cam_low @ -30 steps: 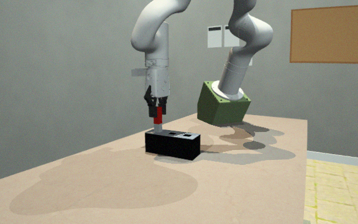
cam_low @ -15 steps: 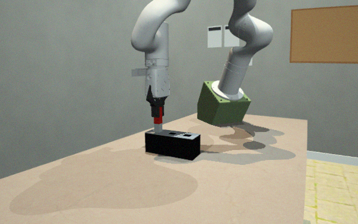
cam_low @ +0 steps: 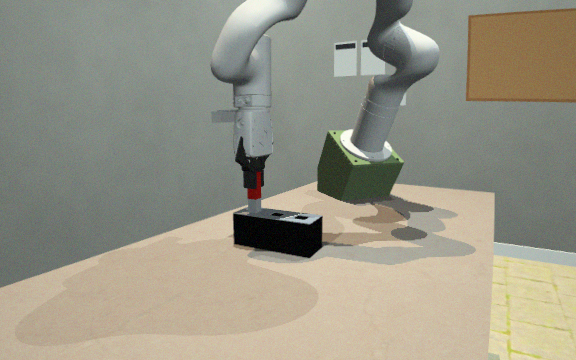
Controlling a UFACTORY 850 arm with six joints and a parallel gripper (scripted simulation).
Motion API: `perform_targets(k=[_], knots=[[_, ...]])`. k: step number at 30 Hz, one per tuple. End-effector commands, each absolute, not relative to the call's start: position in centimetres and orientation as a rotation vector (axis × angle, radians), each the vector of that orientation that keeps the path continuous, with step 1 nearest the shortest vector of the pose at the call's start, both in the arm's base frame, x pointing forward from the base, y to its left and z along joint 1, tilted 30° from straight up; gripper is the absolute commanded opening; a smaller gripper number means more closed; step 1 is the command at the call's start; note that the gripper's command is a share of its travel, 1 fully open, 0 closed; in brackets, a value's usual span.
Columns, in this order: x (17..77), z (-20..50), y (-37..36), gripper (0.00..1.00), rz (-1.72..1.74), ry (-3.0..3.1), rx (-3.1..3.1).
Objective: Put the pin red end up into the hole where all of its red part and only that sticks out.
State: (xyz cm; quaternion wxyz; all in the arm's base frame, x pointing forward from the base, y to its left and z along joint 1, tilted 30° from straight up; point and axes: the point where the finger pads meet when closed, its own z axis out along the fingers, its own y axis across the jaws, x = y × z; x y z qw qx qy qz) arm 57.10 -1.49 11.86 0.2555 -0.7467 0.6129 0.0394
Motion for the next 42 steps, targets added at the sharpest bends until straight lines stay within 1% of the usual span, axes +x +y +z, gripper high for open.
perform_targets(k=[1,33,34,42], knots=[[56.9,12.7,-1.9,0.0,0.105,1.664,-2.027],[56.7,13.6,-2.3,0.0,0.105,1.664,-2.027],[56.3,14.8,-3.0,0.0,0.105,1.664,-2.027],[56.3,14.8,-3.0,0.0,0.105,1.664,-2.027]])
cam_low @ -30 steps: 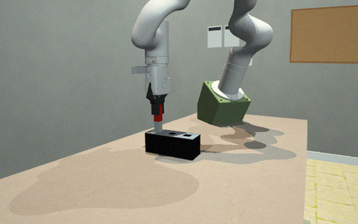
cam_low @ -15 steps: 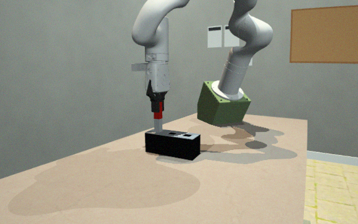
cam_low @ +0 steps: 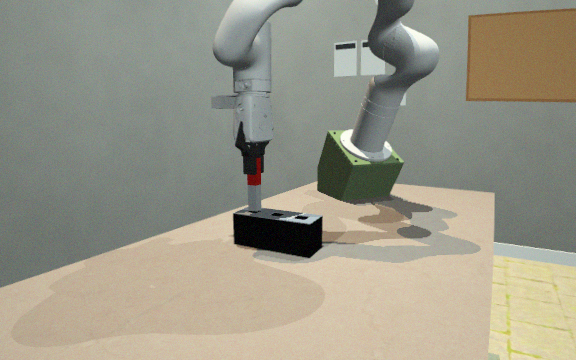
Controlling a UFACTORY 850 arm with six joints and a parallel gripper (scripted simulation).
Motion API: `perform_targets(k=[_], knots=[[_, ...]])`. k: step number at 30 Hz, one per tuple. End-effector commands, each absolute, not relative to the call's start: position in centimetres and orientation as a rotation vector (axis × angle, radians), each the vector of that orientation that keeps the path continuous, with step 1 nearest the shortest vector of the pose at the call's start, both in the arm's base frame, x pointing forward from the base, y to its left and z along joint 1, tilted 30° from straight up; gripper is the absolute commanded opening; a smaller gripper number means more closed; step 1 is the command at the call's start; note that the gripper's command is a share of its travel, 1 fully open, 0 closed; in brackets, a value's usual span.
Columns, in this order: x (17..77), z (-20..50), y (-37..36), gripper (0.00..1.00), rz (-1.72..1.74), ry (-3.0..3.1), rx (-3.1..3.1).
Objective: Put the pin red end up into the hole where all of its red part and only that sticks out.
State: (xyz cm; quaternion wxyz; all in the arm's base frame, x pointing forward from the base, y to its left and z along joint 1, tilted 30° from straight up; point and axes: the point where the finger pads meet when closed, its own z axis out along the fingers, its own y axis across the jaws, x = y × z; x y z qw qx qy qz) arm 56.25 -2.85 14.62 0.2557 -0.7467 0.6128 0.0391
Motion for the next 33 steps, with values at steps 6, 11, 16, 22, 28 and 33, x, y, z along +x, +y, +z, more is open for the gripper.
perform_targets(k=[6,11,16,22,28,33], knots=[[56.3,14.8,-3.0,0.0,0.105,1.664,-2.027],[55.8,16.2,-3.6,0.0,0.105,1.663,-2.027],[55.8,16.2,-3.6,0.0,0.105,1.663,-2.027],[55.8,16.2,-3.6,0.0,0.105,1.663,-2.027],[54.1,22.4,-6.7,0.0,0.105,1.665,-2.026],[53.4,24.9,-7.9,0.0,0.105,1.665,-2.026]])
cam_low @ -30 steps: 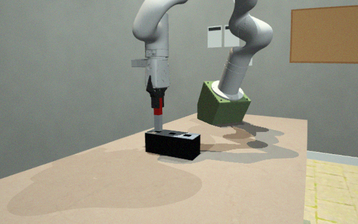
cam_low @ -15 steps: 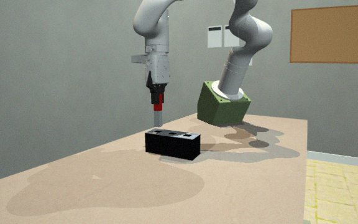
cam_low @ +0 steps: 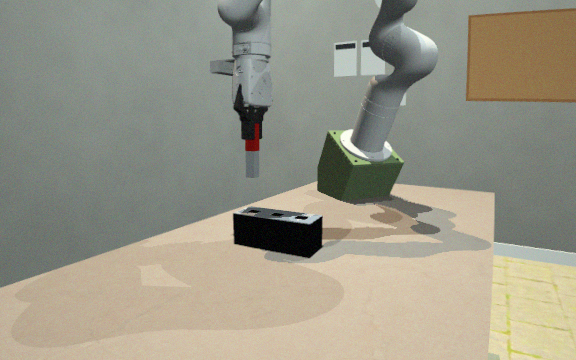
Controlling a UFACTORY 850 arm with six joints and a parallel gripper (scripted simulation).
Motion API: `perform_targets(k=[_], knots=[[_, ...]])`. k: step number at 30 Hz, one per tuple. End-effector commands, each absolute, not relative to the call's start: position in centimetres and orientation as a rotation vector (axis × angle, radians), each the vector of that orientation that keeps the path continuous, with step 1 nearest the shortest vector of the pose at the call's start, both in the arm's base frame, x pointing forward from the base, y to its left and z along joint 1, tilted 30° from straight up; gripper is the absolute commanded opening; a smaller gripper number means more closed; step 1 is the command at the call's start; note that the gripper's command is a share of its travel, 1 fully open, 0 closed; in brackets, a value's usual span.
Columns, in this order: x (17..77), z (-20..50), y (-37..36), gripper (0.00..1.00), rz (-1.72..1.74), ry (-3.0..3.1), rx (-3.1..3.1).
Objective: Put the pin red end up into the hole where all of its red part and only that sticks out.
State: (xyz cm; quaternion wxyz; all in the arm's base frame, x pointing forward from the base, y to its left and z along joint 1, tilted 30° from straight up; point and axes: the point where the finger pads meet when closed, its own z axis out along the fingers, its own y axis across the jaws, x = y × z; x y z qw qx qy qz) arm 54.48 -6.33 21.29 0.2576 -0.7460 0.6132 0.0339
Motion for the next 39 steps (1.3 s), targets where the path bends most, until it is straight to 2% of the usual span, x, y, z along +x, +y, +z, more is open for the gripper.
perform_targets(k=[1,9,10,26,27,39], knots=[[53.4,24.9,-7.9,0.0,0.105,1.665,-2.026],[53.4,24.9,-7.9,0.0,0.105,1.665,-2.026],[51.8,28.0,-3.0,0.0,0.105,1.663,-2.027],[51.8,28.0,-3.0,0.0,0.105,1.663,-2.027],[53.7,21.9,0.0,0.0,0.104,1.666,-2.026],[54.3,19.6,1.1,0.0,0.104,1.666,-2.026]])
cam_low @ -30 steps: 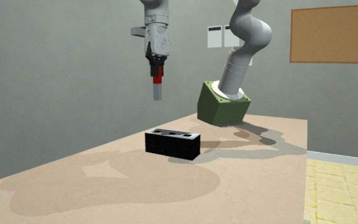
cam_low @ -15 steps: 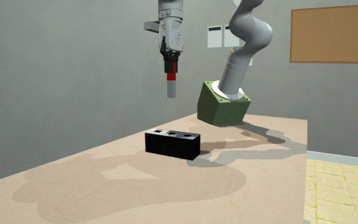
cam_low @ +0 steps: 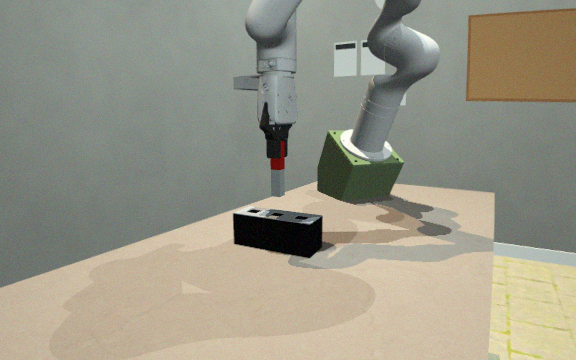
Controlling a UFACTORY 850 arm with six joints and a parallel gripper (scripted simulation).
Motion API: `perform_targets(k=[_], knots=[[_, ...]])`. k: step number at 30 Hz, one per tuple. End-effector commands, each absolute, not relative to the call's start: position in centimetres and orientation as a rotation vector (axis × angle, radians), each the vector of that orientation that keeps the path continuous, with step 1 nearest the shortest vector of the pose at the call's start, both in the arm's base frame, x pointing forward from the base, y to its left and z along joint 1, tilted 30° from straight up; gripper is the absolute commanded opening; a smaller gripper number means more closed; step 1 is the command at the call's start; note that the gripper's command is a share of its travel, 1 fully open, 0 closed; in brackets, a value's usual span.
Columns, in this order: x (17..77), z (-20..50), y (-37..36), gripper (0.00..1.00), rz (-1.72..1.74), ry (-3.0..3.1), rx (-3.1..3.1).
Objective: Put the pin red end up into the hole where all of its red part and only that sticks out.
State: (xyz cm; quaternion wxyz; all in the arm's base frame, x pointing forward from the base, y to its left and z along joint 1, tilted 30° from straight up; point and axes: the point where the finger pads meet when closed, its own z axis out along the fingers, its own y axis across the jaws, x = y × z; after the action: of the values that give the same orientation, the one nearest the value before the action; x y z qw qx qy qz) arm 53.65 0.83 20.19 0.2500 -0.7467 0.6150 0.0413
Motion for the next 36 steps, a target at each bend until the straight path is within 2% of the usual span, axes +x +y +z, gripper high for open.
perform_targets(k=[1,5,36], knots=[[54.3,19.6,1.1,0.0,0.104,1.666,-2.026],[54.8,18.0,2.0,0.0,0.104,1.663,-2.026],[54.8,18.0,2.0,0.0,0.103,1.663,-2.026]])
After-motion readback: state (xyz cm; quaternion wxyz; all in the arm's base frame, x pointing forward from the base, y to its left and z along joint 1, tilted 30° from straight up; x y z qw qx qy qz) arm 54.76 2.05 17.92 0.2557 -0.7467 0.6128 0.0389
